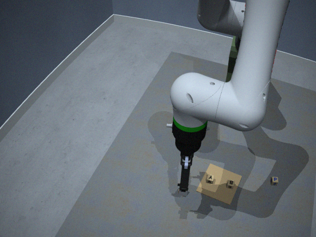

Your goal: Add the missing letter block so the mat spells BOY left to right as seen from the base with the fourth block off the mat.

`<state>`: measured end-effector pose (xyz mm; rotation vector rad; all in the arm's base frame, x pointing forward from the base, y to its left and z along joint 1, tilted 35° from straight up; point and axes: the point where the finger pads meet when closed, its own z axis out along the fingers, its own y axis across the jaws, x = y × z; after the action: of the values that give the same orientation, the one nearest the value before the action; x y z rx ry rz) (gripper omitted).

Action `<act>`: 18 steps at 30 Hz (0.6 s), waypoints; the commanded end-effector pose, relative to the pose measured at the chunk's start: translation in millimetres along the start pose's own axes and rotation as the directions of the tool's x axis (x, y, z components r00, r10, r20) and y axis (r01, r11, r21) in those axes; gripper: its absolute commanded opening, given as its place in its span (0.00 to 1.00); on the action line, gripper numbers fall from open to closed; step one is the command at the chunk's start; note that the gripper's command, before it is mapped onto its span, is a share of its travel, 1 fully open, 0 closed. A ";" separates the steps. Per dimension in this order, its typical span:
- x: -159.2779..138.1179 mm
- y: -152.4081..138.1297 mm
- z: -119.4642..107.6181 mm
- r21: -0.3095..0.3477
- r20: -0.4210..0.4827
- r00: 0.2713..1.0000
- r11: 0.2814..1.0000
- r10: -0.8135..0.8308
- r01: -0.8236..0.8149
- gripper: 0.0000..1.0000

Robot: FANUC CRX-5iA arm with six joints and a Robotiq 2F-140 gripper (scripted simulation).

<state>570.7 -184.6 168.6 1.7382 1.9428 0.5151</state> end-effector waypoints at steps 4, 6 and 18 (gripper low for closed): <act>-0.2 0.0 4.4 0.001 0.019 0.978 0.978 0.207 -0.207 1.00; -0.3 0.0 5.5 0.000 0.019 0.966 0.966 0.258 -0.258 1.00; -0.6 -0.4 11.3 -0.005 0.019 0.867 0.867 0.498 -0.498 1.00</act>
<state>576.2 -185.5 160.0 2.1928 1.5340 0.6688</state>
